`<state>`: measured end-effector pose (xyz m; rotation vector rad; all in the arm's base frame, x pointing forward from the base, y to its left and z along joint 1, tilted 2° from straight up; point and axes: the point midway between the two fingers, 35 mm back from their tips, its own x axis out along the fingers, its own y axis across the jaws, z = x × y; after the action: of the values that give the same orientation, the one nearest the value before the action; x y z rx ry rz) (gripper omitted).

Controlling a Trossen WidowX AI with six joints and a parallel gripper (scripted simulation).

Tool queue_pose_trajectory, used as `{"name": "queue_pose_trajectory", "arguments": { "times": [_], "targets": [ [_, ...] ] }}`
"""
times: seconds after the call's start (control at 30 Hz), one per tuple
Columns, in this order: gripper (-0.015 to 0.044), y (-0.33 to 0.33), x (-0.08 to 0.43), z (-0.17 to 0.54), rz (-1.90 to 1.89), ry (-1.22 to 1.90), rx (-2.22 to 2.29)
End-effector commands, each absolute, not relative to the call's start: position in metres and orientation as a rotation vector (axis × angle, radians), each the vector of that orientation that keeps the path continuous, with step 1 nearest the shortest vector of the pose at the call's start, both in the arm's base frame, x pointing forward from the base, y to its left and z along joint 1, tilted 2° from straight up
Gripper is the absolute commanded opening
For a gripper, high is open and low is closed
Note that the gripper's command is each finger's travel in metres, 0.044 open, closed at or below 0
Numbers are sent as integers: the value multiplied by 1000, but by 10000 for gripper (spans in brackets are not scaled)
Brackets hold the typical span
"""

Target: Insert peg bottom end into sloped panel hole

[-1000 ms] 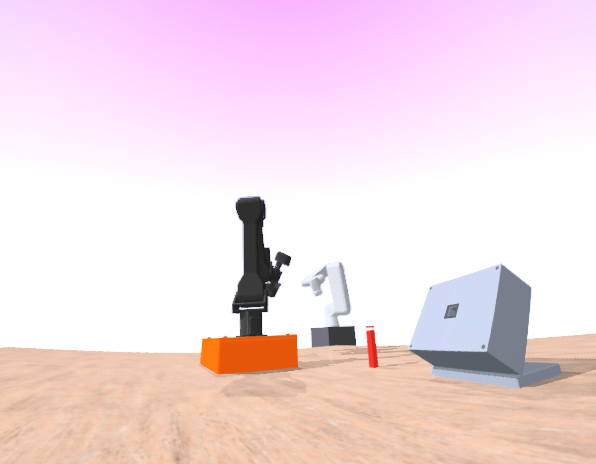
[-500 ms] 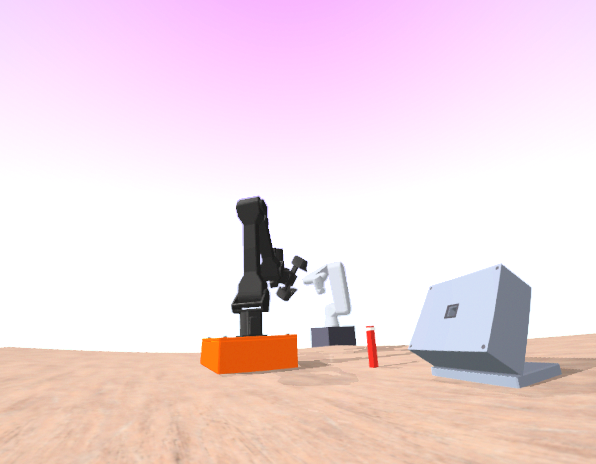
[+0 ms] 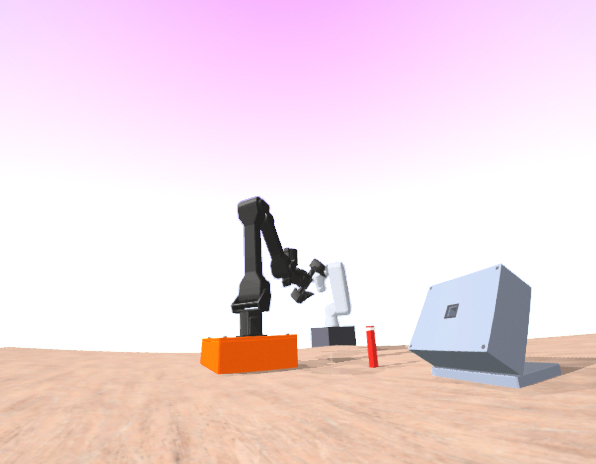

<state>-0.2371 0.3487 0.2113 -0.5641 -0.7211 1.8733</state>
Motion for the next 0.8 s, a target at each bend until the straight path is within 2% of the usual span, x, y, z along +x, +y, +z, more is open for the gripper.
{"name": "queue_pose_trajectory", "arguments": {
  "times": [0.0, 0.77],
  "targets": [
    [440, 362, -222, 203, 1862, -644, -596],
    [440, 411, -119, 160, 1709, -187, -716]
  ]
}}
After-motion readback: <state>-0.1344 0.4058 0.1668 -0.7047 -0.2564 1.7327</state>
